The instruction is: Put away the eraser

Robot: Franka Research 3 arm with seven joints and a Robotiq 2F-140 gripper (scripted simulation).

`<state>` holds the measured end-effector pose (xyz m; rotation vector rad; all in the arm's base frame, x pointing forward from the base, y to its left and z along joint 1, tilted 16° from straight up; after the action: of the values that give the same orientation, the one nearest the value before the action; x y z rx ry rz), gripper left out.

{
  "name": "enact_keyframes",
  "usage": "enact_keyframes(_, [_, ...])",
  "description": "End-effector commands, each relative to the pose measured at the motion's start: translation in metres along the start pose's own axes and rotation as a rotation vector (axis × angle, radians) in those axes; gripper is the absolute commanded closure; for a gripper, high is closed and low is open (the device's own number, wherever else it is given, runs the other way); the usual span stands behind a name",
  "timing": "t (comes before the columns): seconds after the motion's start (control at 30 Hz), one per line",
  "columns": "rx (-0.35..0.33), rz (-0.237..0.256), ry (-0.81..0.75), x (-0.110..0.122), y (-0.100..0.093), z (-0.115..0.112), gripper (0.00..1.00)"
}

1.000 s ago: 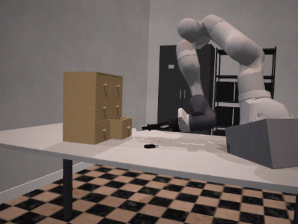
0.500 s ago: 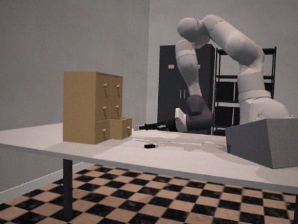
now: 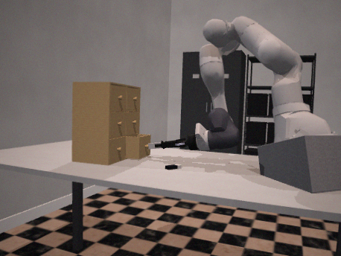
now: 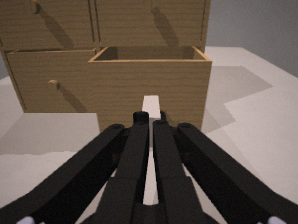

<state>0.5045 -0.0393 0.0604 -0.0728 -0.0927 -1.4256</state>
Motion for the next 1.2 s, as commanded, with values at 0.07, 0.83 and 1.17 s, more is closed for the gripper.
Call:
enact_keyframes(0.07, [-0.008,0.001,0.009,-0.001,0.007,0.000,1.00])
enact_keyframes(0.83, [-0.008,0.001,0.009,-0.002,0.042,0.006,1.00])
enact_keyframes(1.17, [-0.008,0.001,0.009,-0.002,0.053,0.008,1.00])
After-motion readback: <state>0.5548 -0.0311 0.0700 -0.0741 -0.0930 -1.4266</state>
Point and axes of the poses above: the point where the finger pads meet when closed, its own y axis out along the fingers, its own x axis across the jaws, z = x × y, the point moved 10 cm from there along -y, back along the fingers, and after that the axes turned 7 degrees about y, right-handed, at the moved point
